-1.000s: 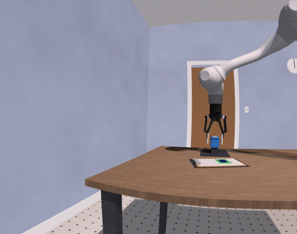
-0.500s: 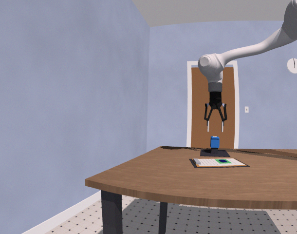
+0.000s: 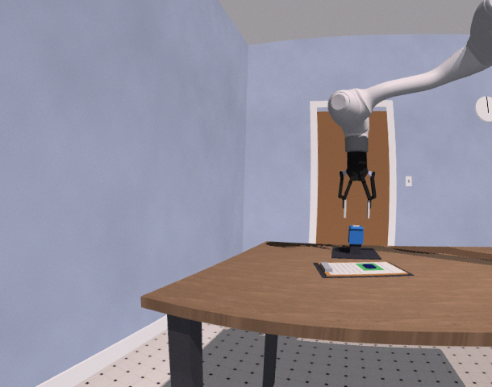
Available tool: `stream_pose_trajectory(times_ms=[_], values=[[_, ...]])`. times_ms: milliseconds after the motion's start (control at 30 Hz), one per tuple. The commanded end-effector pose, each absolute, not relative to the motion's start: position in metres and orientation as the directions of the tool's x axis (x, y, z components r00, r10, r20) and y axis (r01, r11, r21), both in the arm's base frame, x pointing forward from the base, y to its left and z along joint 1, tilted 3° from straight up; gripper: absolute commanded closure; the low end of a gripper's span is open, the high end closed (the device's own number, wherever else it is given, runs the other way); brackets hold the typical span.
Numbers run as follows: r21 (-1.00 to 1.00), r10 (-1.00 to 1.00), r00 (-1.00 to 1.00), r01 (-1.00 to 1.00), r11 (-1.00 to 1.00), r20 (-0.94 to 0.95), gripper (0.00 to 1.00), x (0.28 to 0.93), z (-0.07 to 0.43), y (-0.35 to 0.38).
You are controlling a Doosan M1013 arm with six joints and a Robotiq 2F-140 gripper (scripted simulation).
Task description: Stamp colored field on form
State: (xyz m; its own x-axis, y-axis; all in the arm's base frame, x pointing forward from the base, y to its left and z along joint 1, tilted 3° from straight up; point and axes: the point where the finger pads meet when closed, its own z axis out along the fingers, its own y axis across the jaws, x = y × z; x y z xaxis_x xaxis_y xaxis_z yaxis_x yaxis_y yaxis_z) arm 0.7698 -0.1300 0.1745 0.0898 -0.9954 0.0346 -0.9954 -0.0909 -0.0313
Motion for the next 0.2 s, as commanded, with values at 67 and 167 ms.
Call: stream_pose_trajectory(times_ms=[67,167], values=[[-0.031,-0.995,0.09,-0.995,-0.091,0.035,0.45,0.7698,0.1747,-0.1299],[-0.031,-0.995,0.09,-0.995,-0.091,0.035,0.45,0.7698,0.1747,-0.1299]])
